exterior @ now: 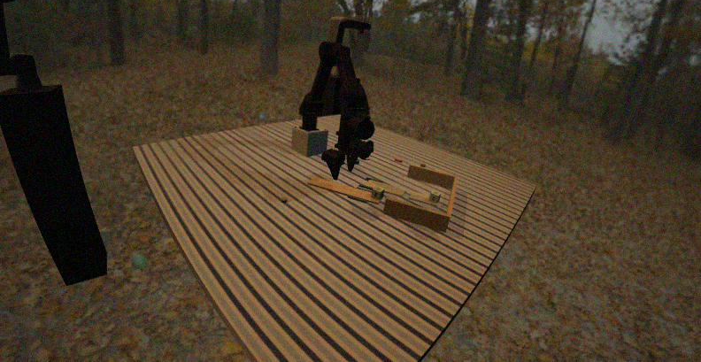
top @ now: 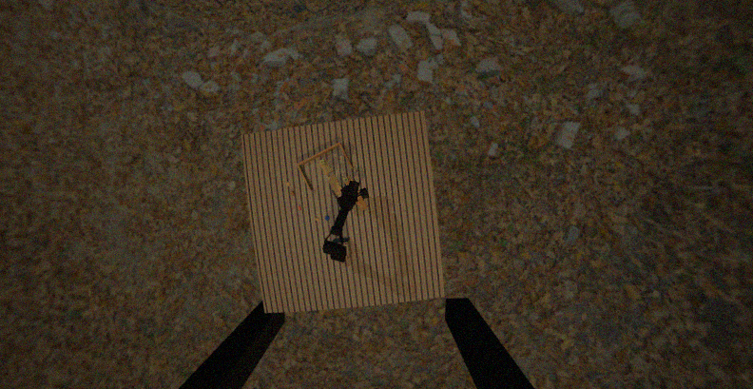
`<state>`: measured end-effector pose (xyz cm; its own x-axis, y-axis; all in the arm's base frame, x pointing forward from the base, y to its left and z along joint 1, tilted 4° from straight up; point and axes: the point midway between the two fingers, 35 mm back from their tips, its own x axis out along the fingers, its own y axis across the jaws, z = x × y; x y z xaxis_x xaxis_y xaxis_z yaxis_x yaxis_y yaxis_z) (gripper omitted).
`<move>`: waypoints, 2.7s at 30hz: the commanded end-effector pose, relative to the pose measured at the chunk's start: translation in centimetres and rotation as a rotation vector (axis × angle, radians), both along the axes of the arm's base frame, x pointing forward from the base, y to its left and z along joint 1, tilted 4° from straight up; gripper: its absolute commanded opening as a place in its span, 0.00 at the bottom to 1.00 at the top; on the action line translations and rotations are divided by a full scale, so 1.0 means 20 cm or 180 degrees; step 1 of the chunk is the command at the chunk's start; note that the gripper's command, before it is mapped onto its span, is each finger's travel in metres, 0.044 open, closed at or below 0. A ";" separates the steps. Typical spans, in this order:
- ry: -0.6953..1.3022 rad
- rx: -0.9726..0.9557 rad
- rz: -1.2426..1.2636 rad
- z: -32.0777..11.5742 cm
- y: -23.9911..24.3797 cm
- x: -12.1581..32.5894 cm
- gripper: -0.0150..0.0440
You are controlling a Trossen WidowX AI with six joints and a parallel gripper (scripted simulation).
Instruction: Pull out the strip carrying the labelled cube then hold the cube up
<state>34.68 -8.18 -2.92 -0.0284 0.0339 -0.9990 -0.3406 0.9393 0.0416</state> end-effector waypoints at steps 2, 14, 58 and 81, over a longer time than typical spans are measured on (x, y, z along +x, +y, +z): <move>-0.0018 0.0010 -0.0012 0.01 0.04 0.08 1.00; -0.0026 0.0014 -0.0012 0.04 0.14 0.25 1.00; -0.0041 0.0023 -0.0012 -0.07 0.31 0.55 0.68; -0.0047 0.0014 0.0001 -0.17 0.31 0.54 0.50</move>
<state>45.53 -1.92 -6.36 -0.0148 0.0382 -0.9992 -0.3414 0.9390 0.0410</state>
